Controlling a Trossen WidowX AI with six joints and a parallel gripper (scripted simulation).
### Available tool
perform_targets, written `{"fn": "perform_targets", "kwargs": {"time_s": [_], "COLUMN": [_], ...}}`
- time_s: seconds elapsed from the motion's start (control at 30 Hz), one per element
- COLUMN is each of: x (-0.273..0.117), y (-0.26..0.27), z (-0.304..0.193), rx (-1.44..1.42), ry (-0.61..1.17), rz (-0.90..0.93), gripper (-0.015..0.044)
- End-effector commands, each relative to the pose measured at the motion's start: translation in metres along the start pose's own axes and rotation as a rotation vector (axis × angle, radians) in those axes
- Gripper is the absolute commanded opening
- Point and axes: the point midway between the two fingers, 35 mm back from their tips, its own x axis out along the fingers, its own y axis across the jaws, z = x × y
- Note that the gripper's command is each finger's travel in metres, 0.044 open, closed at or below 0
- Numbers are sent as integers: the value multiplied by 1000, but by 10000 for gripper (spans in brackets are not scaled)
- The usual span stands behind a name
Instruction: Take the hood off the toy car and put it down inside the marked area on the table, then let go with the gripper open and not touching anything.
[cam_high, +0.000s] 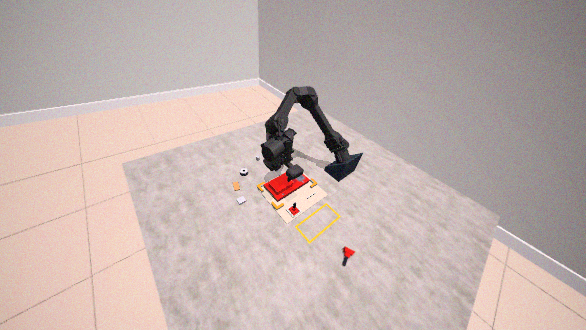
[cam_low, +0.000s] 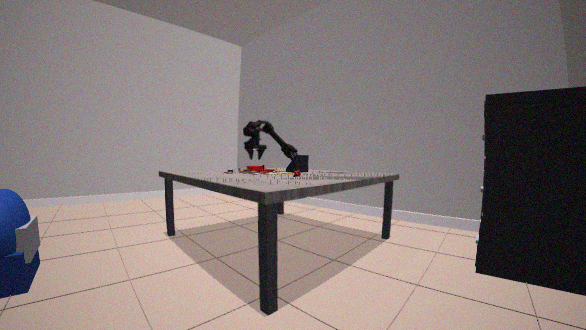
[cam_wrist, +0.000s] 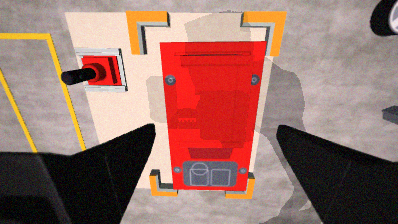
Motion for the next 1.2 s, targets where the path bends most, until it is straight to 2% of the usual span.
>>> {"fn": "perform_targets", "kwargs": {"time_s": [0.0,1.17], "x": [4,28], "y": [0,0], "z": [0,1], "rx": [-7,-7], "ry": [2,2], "rz": [-4,-5], "gripper": [440,440]}}
